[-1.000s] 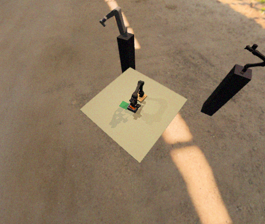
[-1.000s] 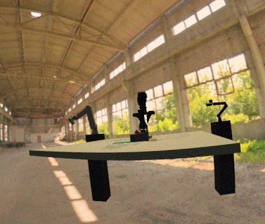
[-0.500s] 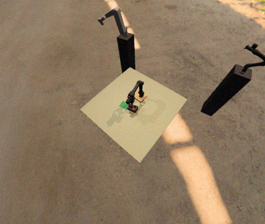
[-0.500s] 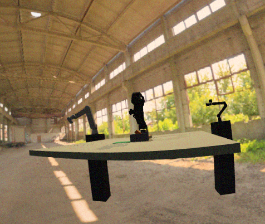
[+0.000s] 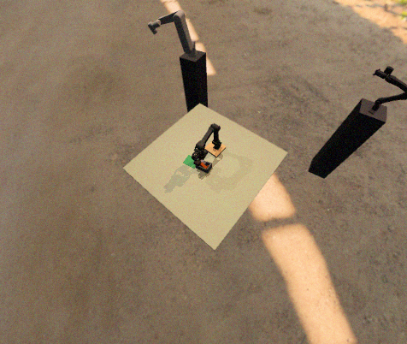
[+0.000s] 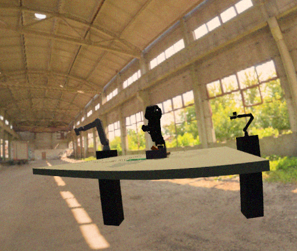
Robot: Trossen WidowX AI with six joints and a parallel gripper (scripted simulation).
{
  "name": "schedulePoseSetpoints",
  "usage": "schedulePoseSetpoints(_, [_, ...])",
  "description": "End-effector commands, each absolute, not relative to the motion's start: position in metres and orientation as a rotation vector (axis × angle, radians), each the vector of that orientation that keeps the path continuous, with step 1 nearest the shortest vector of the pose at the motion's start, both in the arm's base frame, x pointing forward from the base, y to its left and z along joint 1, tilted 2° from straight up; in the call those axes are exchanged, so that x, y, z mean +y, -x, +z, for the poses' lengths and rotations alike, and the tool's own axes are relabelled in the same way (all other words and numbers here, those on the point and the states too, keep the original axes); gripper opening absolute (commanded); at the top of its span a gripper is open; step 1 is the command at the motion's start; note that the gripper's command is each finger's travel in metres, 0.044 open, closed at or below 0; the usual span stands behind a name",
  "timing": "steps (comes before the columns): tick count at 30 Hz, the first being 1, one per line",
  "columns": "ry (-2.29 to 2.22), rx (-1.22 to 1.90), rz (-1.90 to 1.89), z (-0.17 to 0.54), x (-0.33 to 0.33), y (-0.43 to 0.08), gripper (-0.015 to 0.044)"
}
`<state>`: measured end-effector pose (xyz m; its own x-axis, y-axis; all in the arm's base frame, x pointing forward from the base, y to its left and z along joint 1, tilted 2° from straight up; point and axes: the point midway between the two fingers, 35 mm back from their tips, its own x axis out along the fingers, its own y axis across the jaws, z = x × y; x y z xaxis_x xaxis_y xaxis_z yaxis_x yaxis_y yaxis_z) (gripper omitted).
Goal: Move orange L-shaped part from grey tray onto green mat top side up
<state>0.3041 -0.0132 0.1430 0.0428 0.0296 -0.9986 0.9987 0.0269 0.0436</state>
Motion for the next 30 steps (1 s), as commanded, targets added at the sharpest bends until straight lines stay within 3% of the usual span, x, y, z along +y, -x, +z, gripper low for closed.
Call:
schedulePoseSetpoints(1, [-1.232, 1.216, -1.157, 0.131, -0.013, -0.302, 0.0280])
schedulePoseSetpoints(30, [-1.232, 1.216, -1.157, 0.088, -0.012, -0.304, 0.0280])
